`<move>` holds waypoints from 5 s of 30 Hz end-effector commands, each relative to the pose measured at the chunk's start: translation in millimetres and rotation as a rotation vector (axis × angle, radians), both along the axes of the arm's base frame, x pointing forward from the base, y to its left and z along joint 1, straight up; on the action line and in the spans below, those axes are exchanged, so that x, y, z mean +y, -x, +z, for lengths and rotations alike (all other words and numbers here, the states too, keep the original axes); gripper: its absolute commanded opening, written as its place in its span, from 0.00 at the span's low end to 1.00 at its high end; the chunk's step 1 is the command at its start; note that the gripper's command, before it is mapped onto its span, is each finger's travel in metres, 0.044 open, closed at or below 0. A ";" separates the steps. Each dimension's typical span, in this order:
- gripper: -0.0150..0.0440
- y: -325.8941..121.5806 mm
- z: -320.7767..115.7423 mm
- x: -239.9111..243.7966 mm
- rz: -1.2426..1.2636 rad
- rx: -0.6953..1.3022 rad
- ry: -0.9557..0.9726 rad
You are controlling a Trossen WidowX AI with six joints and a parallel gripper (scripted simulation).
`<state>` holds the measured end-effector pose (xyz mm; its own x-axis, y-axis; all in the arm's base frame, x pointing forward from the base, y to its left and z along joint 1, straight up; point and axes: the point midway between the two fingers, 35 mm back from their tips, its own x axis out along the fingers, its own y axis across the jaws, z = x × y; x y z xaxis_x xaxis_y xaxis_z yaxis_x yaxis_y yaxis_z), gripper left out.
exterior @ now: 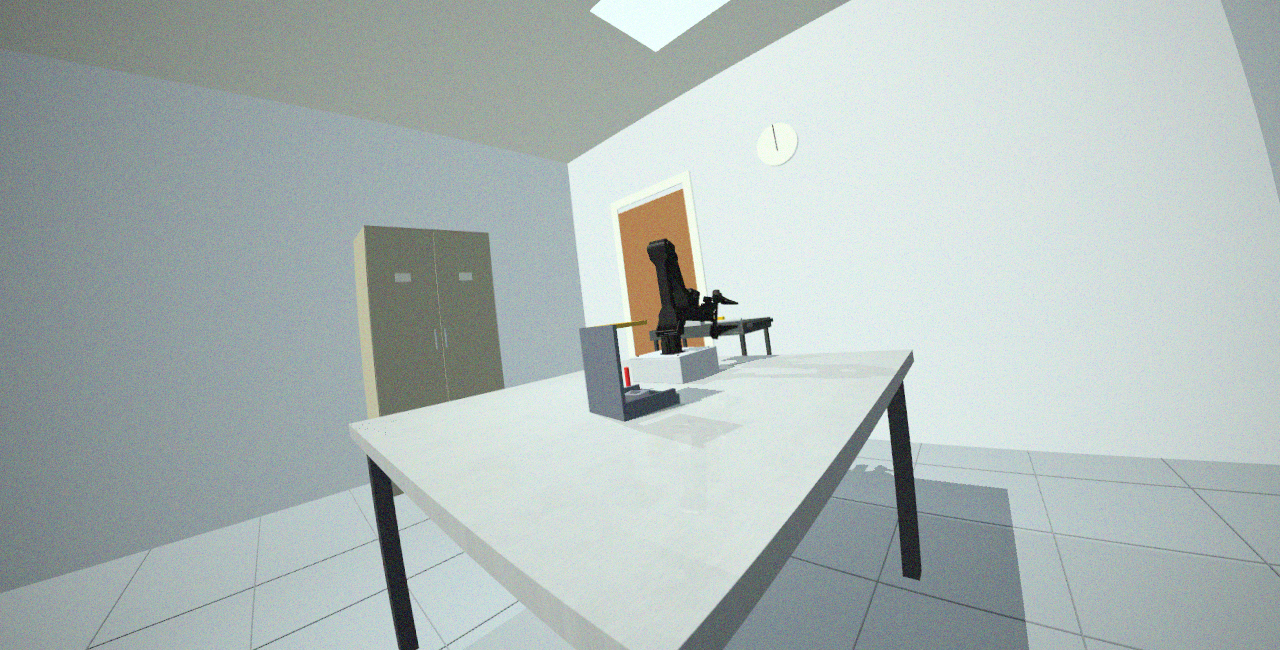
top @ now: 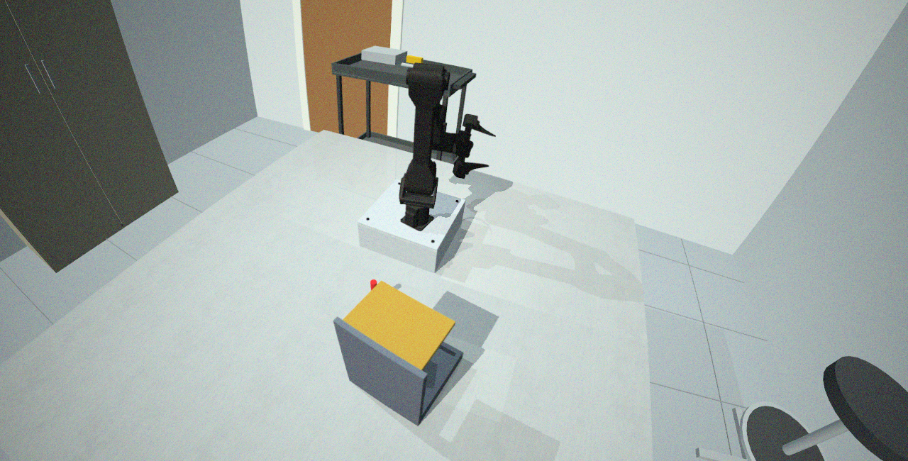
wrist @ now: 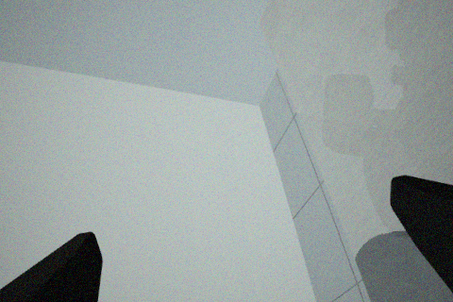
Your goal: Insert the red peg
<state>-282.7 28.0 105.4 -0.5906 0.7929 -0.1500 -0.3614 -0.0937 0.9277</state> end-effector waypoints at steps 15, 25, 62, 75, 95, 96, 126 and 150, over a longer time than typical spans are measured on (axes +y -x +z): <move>1.00 -3.7 -2.5 -81.4 0.408 -0.307 -0.240; 1.00 -16.1 -3.9 -124.4 0.625 -0.443 -0.424; 1.00 -112.4 -4.3 -252.7 1.321 -0.619 -1.311; 1.00 -163.1 -7.5 -280.4 1.488 -0.560 -1.716; 1.00 -248.7 -12.7 -300.0 1.594 -0.282 -2.390; 1.00 -253.1 -13.0 -300.2 1.593 -0.261 -2.424; 1.00 -378.6 -21.7 -273.7 1.147 0.690 -3.318; 1.00 -457.6 -29.1 -211.9 0.117 1.770 -3.456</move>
<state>165.8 -194.1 76.2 0.1852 -0.8139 -0.5506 -0.4620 0.4224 -0.7798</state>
